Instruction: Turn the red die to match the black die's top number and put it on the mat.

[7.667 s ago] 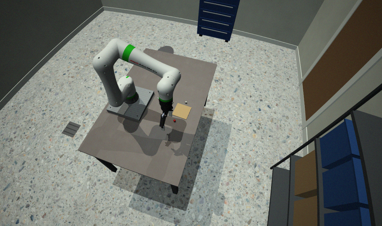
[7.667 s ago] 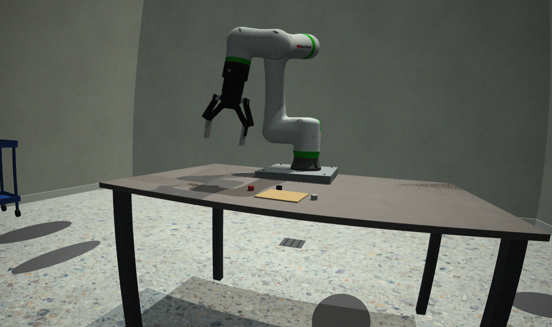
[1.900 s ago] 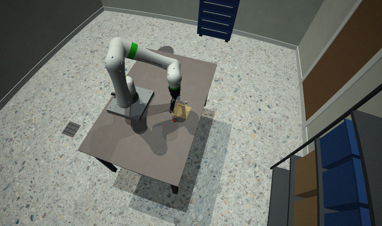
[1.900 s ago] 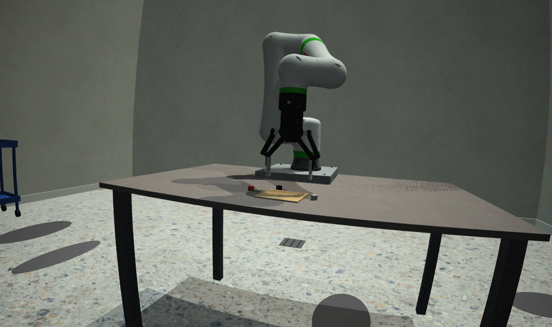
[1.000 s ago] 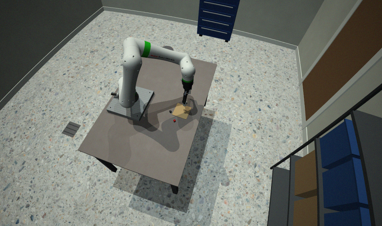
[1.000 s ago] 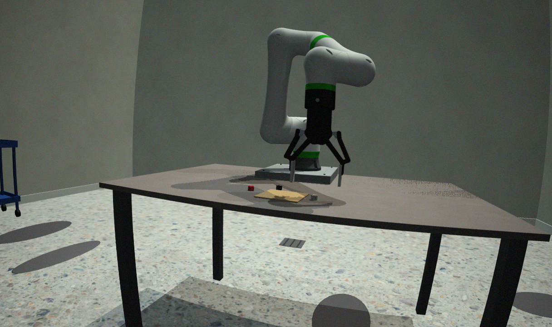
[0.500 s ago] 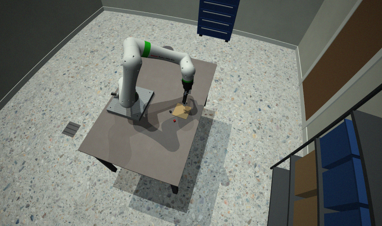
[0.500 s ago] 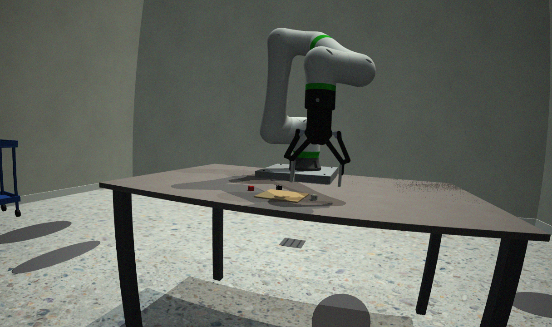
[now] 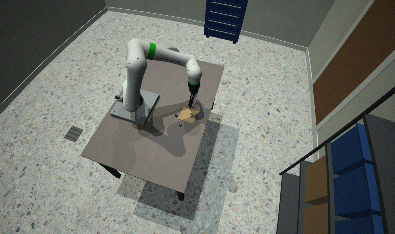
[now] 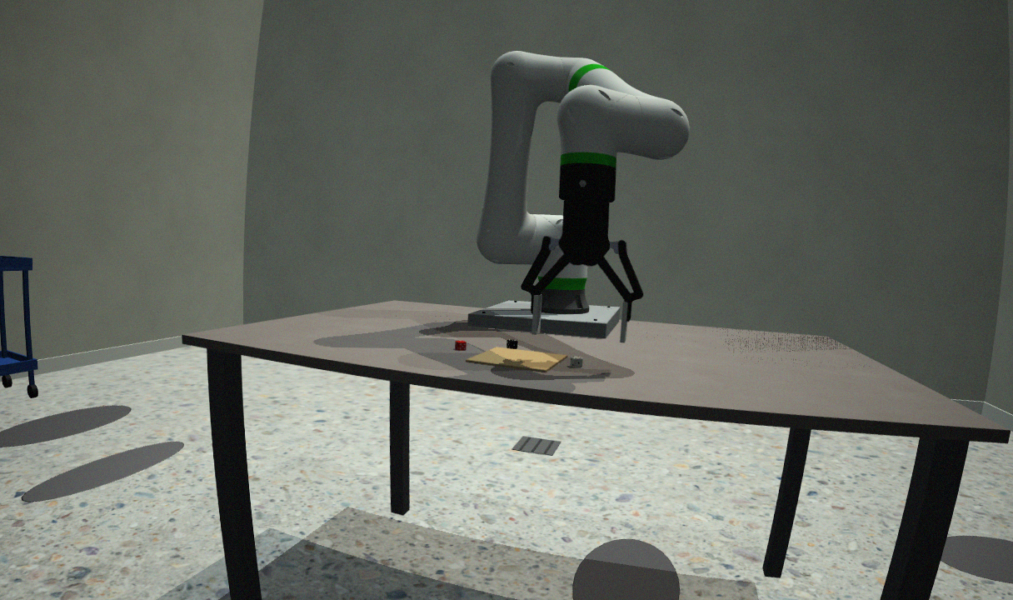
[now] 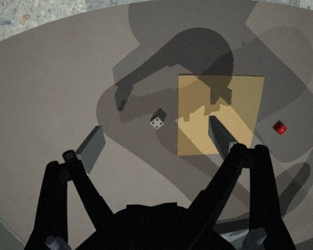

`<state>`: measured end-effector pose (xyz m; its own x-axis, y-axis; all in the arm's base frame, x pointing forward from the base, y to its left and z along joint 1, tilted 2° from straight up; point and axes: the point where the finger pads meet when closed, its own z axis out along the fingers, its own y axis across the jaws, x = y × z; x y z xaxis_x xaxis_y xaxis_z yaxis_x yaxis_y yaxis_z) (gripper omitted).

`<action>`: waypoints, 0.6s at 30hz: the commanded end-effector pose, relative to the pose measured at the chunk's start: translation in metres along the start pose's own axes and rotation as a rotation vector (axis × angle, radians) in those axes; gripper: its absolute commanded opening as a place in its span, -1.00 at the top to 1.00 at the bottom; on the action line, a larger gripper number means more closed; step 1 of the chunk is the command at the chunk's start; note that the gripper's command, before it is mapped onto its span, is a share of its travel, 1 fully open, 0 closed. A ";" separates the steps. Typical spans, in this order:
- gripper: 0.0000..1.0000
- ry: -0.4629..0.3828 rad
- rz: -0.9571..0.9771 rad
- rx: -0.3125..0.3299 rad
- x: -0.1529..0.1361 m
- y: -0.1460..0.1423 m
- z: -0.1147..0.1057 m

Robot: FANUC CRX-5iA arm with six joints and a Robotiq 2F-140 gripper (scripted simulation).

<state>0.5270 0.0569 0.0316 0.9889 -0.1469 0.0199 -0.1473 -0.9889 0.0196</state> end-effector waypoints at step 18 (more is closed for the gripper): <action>-1.00 0.000 0.000 0.000 0.000 0.000 -0.065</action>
<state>0.5266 0.0577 0.0703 0.9889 -0.1469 0.0210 -0.1473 -0.9889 0.0194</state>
